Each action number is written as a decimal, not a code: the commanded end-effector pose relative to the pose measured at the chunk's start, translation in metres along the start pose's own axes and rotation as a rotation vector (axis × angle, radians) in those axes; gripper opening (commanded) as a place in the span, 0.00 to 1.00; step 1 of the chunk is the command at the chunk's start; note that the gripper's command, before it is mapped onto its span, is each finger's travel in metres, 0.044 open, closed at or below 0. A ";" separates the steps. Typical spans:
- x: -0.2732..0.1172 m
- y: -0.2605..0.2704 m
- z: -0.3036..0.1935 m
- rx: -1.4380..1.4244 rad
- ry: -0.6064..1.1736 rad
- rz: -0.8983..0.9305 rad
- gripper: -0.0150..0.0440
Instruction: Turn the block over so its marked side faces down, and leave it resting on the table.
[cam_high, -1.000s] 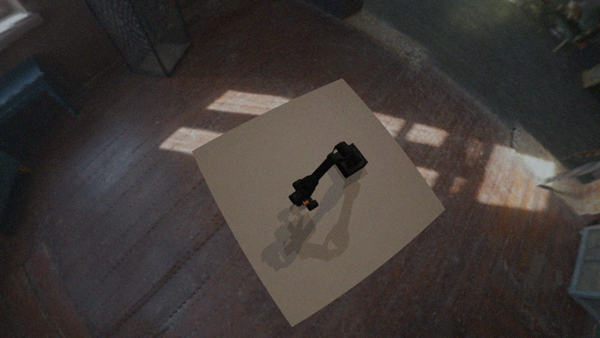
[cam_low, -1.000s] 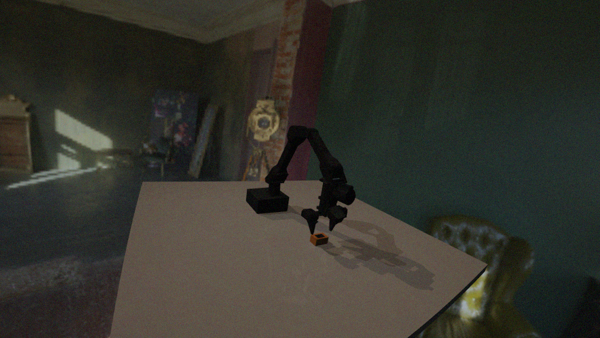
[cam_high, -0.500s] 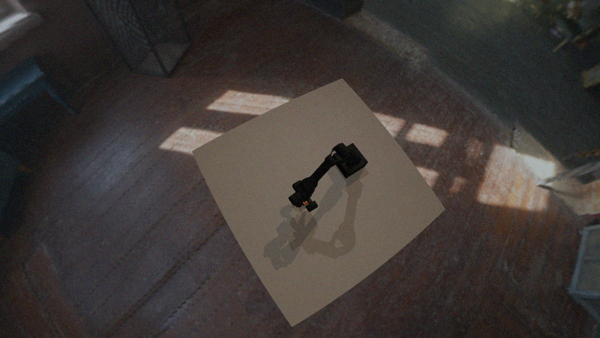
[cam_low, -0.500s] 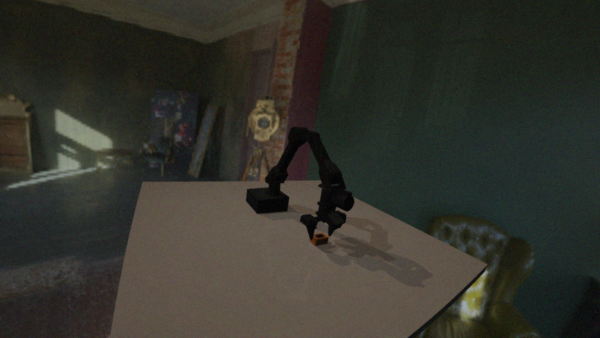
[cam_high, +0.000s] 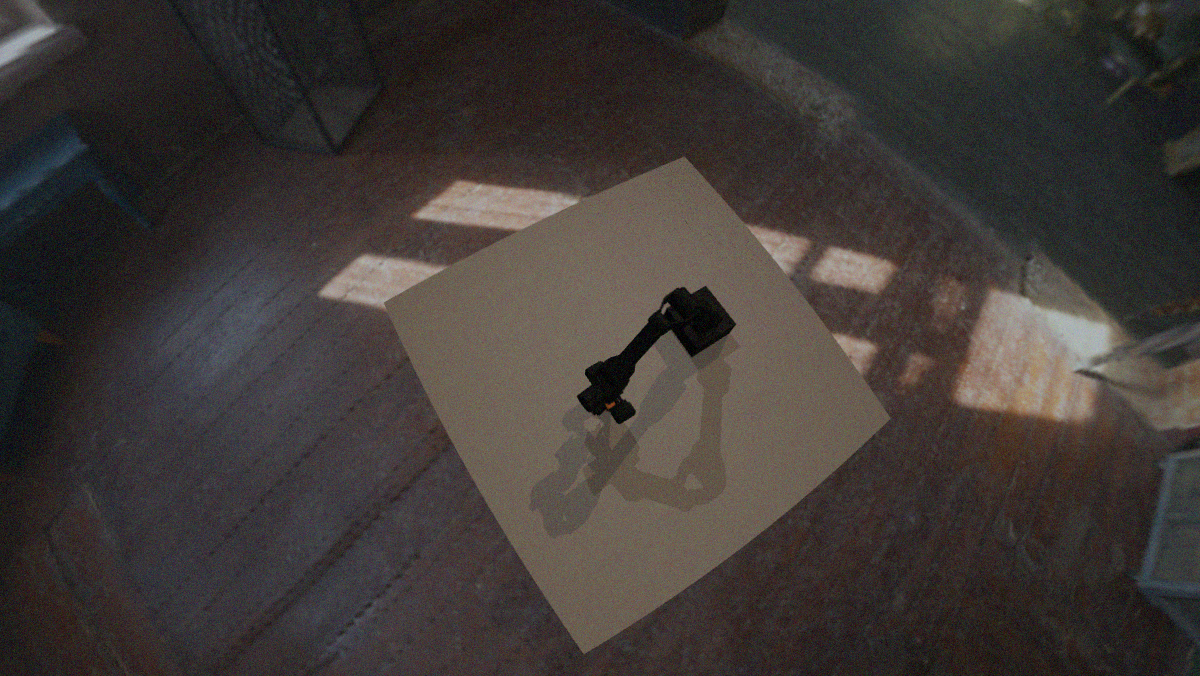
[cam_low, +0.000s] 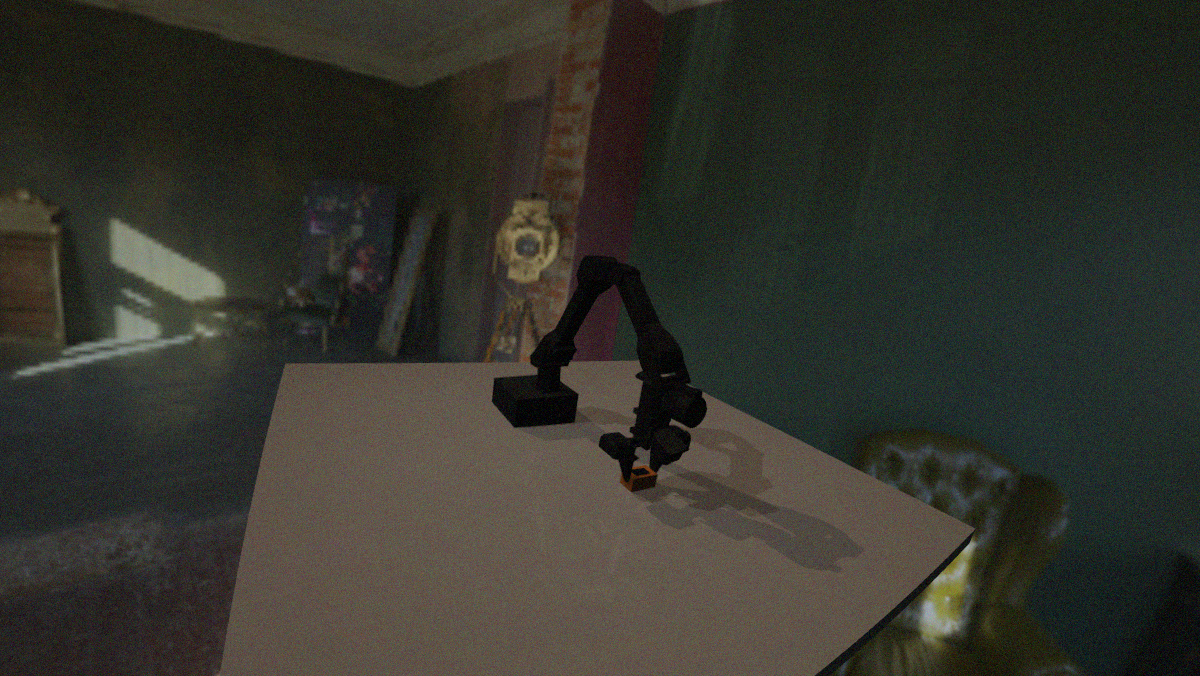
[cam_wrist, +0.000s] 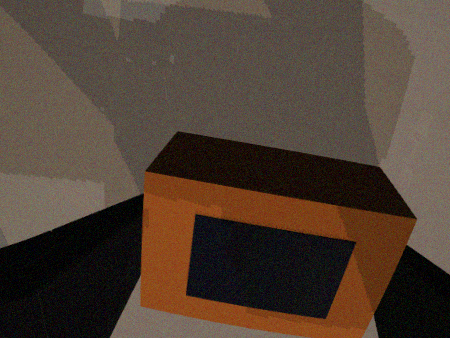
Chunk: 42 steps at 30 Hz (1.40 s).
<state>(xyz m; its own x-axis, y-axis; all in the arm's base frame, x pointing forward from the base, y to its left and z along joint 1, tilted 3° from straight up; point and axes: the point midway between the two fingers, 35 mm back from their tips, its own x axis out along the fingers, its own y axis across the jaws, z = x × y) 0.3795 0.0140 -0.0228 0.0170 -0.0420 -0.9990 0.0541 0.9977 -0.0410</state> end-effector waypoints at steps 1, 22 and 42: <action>0.001 0.000 0.000 -0.004 0.001 -0.003 0.65; -0.029 0.000 0.000 -0.004 0.001 -0.003 0.25; -0.018 0.001 0.003 -0.009 -0.238 -0.003 0.25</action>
<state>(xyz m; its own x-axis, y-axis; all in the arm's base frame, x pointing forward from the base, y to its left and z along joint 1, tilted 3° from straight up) 0.3833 0.0159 -0.0033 0.1999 -0.0496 -0.9786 0.0504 0.9979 -0.0403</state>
